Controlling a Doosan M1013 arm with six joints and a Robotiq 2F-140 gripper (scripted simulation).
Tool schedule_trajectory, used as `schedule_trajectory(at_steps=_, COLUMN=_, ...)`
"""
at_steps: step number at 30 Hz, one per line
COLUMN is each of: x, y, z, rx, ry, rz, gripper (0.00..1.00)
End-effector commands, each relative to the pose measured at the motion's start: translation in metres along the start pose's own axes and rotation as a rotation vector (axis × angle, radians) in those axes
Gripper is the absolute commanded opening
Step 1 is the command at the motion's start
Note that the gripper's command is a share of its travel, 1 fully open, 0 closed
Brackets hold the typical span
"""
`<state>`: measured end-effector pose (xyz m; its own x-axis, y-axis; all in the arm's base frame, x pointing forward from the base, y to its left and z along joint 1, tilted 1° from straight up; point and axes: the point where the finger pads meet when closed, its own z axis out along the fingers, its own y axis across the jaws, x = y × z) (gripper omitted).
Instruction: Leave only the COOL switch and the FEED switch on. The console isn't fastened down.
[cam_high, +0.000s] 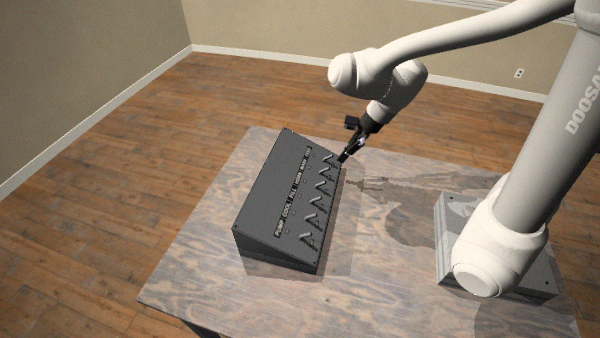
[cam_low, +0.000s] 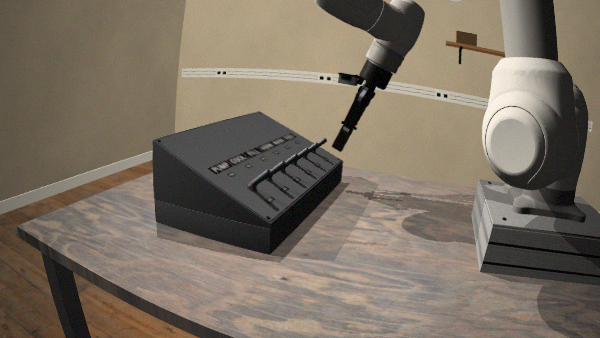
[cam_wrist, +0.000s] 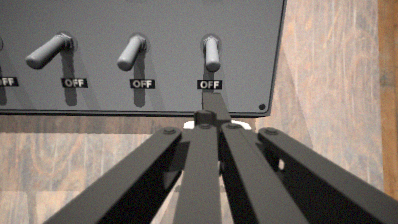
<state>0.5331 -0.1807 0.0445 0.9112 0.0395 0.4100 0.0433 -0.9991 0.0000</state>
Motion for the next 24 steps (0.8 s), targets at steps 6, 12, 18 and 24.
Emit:
schedule_trajectory(at_steps=6, x=0.0006, y=0.0002, z=0.0055, rx=0.000, ry=0.001, rz=0.000, gripper=0.10)
schedule_trajectory(at_steps=12, x=0.0006, y=0.0002, z=0.0057, rx=0.000, ry=0.001, rz=0.000, gripper=0.10)
schedule_trajectory(at_steps=18, x=0.0006, y=0.0002, z=0.0057, rx=0.000, ry=0.001, rz=0.000, gripper=0.10)
schedule_trajectory(at_steps=24, x=0.0006, y=0.0002, z=0.0057, rx=0.000, ry=0.001, rz=0.000, gripper=0.10)
